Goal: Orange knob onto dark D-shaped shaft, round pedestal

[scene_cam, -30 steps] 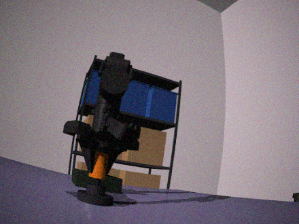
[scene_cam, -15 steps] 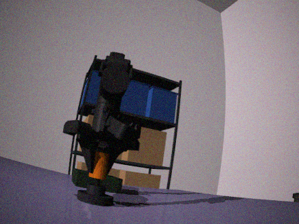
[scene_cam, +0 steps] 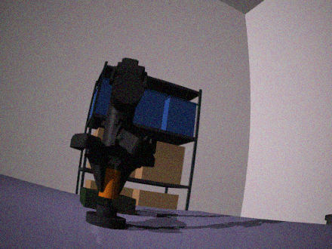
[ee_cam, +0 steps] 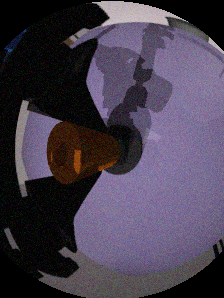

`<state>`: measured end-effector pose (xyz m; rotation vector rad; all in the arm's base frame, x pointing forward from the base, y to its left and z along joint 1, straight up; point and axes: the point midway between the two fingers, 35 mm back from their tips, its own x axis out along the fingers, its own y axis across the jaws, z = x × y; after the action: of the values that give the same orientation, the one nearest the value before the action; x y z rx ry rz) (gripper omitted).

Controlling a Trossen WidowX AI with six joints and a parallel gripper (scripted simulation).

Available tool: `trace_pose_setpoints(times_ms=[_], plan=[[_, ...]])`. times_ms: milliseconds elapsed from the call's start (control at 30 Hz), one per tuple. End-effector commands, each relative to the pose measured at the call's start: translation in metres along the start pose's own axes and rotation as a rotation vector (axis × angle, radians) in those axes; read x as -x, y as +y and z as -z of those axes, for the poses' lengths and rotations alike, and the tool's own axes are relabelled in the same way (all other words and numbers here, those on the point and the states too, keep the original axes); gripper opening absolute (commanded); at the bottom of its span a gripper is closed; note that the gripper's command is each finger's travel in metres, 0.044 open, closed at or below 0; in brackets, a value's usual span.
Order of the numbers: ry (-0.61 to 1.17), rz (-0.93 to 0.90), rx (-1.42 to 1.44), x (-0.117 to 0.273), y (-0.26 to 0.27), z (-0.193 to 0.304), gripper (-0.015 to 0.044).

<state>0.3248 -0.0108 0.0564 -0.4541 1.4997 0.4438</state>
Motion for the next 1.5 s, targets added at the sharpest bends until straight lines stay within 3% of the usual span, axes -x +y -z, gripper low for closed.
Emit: trace_pose_setpoints(times_ms=[0, 233, 1467], plan=[[-0.001, 0.003, 0.014, 0.0035, 0.0007, 0.0015, 0.0], [0.0, 0.002, 0.212, 0.0024, 0.0028, 0.0048, 0.0], [0.0, 0.003, 0.215, -0.0007, -0.0012, -0.0012, 0.0]])
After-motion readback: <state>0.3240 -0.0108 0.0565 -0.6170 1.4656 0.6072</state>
